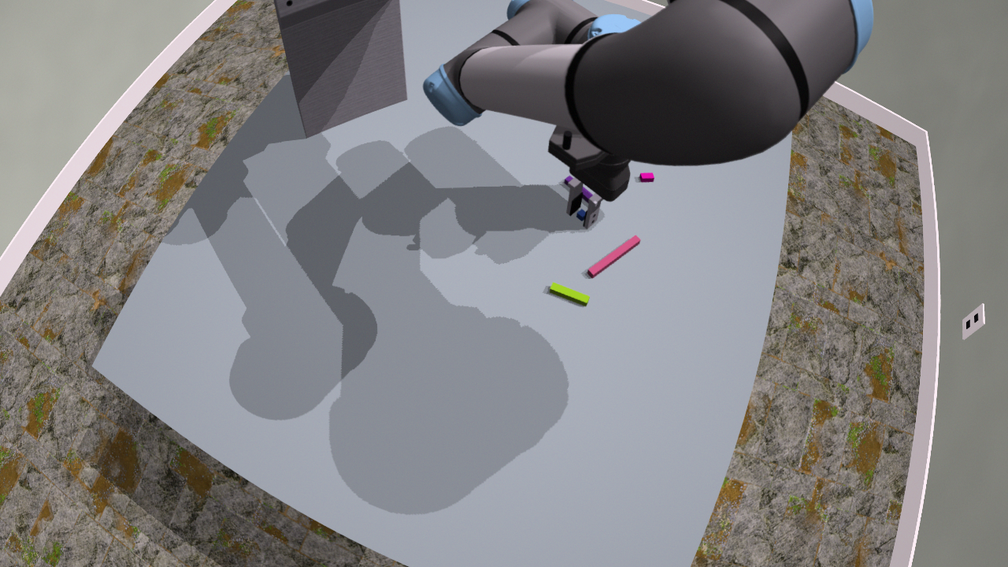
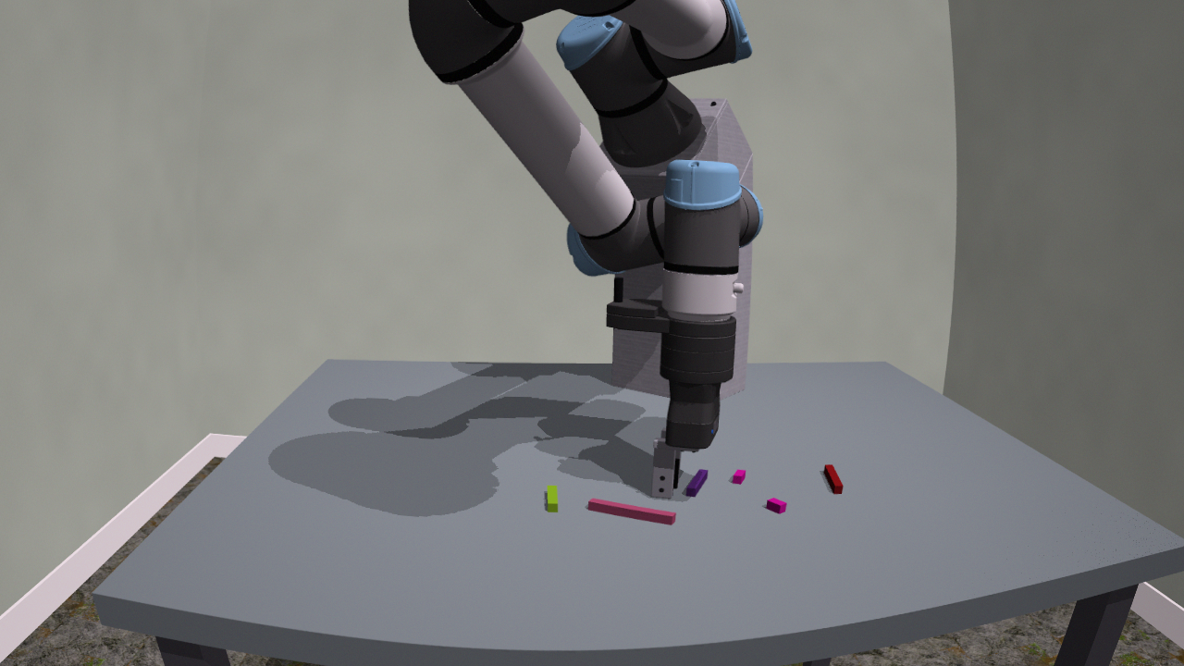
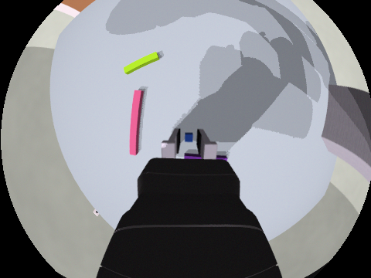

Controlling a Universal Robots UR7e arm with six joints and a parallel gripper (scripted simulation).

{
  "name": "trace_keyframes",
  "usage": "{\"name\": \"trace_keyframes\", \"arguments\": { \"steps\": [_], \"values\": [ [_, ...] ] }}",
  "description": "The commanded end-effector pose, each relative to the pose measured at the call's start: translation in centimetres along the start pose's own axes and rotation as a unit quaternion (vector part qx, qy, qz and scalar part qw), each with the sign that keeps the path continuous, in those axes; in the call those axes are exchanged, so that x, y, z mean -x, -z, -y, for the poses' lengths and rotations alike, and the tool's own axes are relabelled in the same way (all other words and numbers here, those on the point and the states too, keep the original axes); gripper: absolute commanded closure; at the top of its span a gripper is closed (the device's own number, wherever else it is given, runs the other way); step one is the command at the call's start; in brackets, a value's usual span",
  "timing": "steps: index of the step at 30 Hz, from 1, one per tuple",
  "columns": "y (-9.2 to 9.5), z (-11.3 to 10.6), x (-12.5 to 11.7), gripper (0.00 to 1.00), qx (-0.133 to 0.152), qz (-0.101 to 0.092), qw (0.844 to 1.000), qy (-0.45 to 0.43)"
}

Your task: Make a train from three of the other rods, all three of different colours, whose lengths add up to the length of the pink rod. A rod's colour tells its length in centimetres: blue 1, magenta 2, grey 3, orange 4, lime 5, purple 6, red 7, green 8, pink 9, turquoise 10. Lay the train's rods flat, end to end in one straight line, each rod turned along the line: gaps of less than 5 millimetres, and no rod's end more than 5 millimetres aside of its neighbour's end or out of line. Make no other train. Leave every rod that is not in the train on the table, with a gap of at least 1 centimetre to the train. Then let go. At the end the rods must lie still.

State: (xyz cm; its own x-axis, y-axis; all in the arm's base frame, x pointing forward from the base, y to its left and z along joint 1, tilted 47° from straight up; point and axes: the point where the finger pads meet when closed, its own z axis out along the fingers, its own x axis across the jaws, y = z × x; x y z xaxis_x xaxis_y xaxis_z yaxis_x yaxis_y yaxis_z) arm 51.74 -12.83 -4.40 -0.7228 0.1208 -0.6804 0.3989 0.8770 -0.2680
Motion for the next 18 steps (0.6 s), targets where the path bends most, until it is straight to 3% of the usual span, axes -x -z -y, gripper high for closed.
{"name": "trace_keyframes", "arguments": {
  "steps": [1,3,4,18],
  "values": [
    [0.02,0.03,-0.01,0.46,0.000,0.000,1.000,0.000],
    [0.02,0.03,-0.01,0.46,0.000,0.000,1.000,0.000],
    [0.02,0.03,-0.01,0.76,0.000,0.000,1.000,0.000],
    [0.02,0.03,-0.01,0.76,0.000,0.000,1.000,0.000]
  ]
}}
